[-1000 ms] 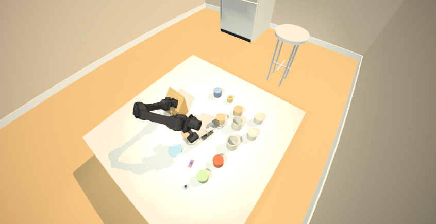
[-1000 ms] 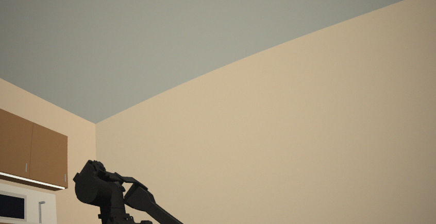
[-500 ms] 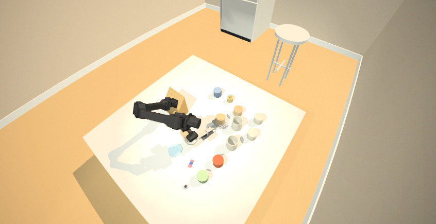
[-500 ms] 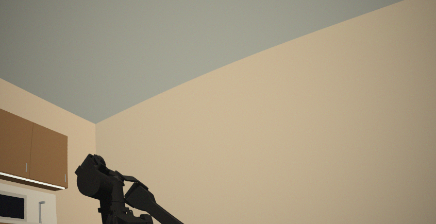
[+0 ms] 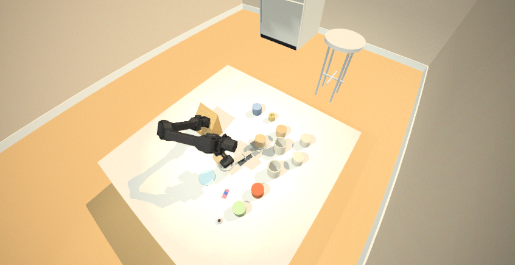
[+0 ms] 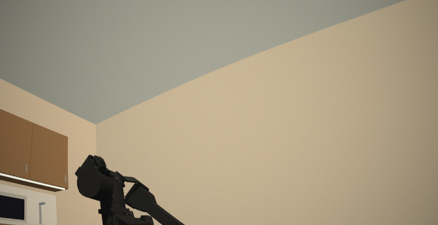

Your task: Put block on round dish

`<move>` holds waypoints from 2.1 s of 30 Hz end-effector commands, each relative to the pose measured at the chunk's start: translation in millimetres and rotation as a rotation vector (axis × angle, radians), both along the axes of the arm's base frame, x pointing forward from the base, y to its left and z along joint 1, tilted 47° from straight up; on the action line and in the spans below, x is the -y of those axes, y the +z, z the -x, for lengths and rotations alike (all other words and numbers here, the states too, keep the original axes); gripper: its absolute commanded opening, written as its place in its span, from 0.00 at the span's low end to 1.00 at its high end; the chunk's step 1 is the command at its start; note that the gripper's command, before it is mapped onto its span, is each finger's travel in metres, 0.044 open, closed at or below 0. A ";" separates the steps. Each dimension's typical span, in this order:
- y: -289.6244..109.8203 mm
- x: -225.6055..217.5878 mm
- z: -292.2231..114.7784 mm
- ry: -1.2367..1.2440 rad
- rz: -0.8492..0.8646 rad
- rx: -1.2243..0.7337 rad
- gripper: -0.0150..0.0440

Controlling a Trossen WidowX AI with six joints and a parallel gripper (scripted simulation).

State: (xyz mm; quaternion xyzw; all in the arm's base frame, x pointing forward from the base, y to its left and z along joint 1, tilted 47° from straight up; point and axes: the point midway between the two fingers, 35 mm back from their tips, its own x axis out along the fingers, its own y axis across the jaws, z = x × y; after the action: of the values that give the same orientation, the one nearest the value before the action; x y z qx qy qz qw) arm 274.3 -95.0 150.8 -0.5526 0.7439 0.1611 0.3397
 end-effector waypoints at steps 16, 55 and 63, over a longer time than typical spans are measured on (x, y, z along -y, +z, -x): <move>-0.2 -0.7 -0.4 0.004 0.000 0.000 0.25; 22.0 77.5 70.3 -0.012 -0.091 0.021 0.25; 29.9 100.5 106.6 -0.006 -0.088 0.032 0.25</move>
State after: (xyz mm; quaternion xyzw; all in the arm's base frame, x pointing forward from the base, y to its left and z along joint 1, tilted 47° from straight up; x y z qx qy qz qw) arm 176.6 -191.8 178.9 -0.5335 0.7354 0.1840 0.3751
